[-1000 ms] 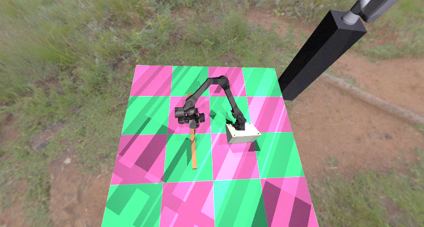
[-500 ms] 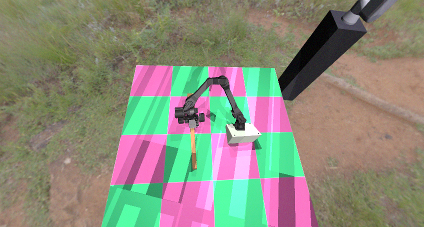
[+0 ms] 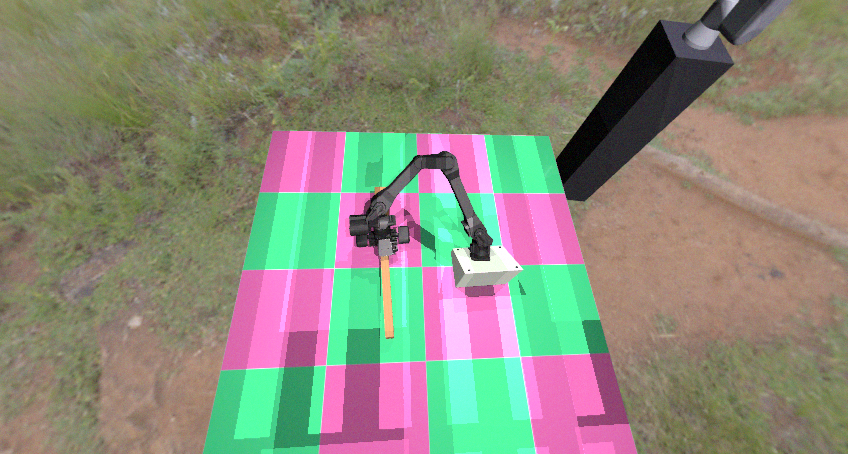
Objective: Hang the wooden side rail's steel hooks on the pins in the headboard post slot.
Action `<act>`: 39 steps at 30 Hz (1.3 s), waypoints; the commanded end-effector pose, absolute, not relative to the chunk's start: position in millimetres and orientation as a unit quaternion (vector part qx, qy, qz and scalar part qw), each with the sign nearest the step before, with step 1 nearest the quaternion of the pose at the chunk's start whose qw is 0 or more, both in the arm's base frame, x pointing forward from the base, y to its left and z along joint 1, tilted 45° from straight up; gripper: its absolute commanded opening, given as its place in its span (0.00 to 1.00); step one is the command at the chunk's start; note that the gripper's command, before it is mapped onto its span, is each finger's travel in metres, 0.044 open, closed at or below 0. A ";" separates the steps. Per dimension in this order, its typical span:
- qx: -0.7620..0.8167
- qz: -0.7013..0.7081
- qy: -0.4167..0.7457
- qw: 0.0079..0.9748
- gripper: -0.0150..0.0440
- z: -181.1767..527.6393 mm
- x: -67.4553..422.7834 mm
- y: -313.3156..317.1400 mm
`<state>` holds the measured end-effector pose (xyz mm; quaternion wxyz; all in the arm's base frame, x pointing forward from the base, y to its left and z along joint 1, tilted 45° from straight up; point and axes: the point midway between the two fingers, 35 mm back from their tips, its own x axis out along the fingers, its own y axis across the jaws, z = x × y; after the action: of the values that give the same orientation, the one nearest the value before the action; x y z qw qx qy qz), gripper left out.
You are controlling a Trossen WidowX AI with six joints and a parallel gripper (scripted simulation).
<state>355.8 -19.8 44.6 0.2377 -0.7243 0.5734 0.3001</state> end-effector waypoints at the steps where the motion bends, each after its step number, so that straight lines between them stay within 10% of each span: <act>1: -0.728 0.300 0.569 0.239 0.25 48.6 356.4 -15.9; 39: -0.728 0.300 0.569 0.239 0.25 53.1 355.3 -11.5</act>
<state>354.4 -15.3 48.8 0.2366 -0.7244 0.5734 0.3007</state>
